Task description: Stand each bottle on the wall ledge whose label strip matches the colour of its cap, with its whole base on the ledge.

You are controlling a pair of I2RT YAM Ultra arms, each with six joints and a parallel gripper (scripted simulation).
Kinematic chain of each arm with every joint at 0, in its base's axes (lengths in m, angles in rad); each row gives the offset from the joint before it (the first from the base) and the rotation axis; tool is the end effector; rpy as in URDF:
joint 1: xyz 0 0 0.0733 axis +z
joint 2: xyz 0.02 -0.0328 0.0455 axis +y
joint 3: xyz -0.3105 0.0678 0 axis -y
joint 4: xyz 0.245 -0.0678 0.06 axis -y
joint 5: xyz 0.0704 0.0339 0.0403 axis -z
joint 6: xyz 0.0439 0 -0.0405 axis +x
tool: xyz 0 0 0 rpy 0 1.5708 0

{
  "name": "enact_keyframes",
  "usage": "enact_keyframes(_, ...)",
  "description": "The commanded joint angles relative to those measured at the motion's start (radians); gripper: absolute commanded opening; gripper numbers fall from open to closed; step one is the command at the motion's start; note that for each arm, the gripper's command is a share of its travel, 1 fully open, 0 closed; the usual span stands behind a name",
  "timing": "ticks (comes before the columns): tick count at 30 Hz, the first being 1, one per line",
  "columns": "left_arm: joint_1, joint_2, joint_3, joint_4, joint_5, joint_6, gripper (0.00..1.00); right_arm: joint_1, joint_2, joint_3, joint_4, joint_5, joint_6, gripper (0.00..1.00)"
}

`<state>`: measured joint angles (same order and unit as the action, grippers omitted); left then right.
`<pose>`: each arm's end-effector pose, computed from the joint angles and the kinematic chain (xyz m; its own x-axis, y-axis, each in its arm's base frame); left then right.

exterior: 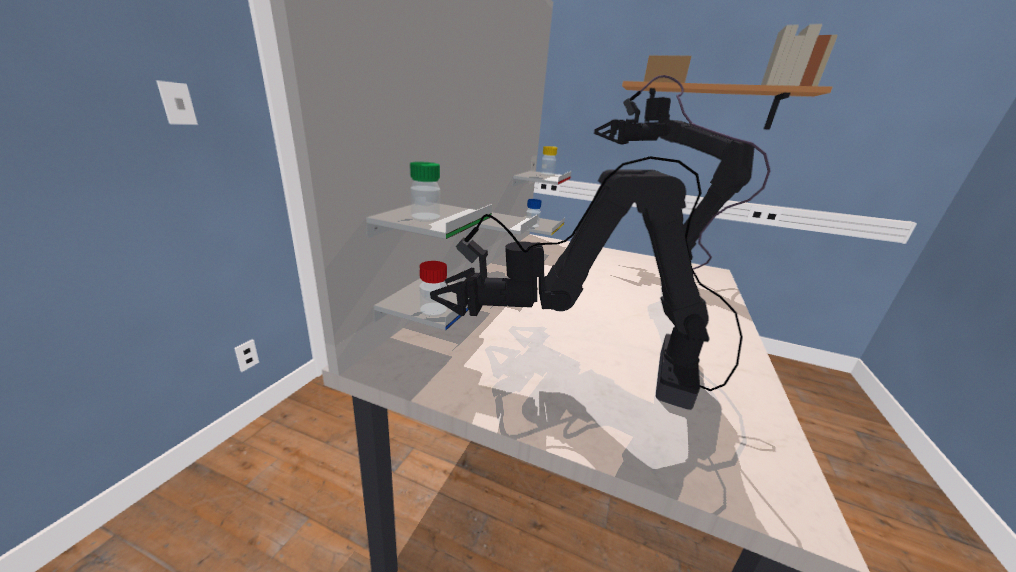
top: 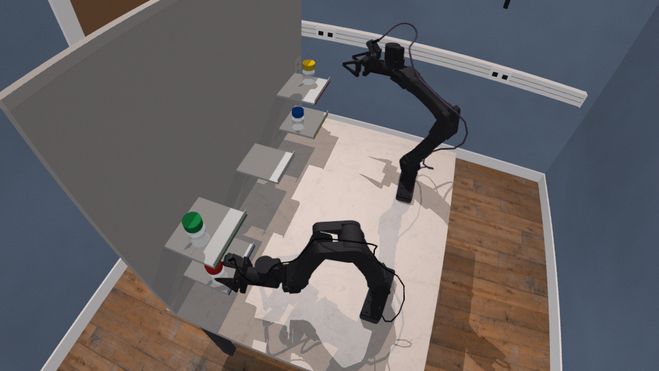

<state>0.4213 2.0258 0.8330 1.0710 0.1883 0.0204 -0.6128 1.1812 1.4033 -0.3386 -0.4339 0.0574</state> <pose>0.3819 0.1633 0.1782 -0.1156 -0.0298 -0.9928 -0.2299 0.9732 -0.0025 0.2054 -0.1205 0.5055 -0.0846 0.1231 -0.9888 0.1854 0.9769 0.1058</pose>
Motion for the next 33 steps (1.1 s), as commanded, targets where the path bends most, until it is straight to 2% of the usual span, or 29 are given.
enact_keyframes(1,0.014,-0.032,-0.039,-0.010,0.021,0.010,0.50,-0.001,-0.001,0.017,-0.021,-0.012,-0.005,1.00)
enact_keyframes(14,0.006,-0.069,-0.080,0.058,0.068,0.013,0.50,-0.001,-0.001,0.017,-0.021,-0.012,-0.005,1.00)
enact_keyframes(15,0.006,-0.069,-0.080,0.055,0.068,0.012,0.50,-0.001,-0.001,0.017,-0.023,-0.018,-0.013,0.89)
enact_keyframes(16,0.006,-0.069,-0.080,0.052,0.069,0.012,0.50,-0.001,0.009,0.027,0.018,-0.005,-0.014,0.81)
enact_keyframes(20,0.006,-0.069,-0.079,0.051,0.069,0.012,0.50,0.019,0.040,-0.014,0.149,0.038,-0.025,0.81)
enact_keyframes(26,0.006,-0.069,-0.079,0.051,0.069,0.012,0.50,0.090,0.175,-0.130,0.438,0.116,-0.060,0.81)
enact_keyframes(28,0.006,-0.069,-0.079,0.051,0.069,0.012,0.50,0.090,0.175,-0.130,0.438,0.116,-0.060,0.81)
enact_keyframes(29,0.006,-0.069,-0.079,0.051,0.069,0.012,0.50,0.106,0.226,-0.146,0.525,0.135,-0.056,0.81)
enact_keyframes(33,0.008,-0.061,-0.070,0.045,0.060,0.006,0.50,0.152,0.332,-0.209,0.680,0.177,-0.066,0.81)
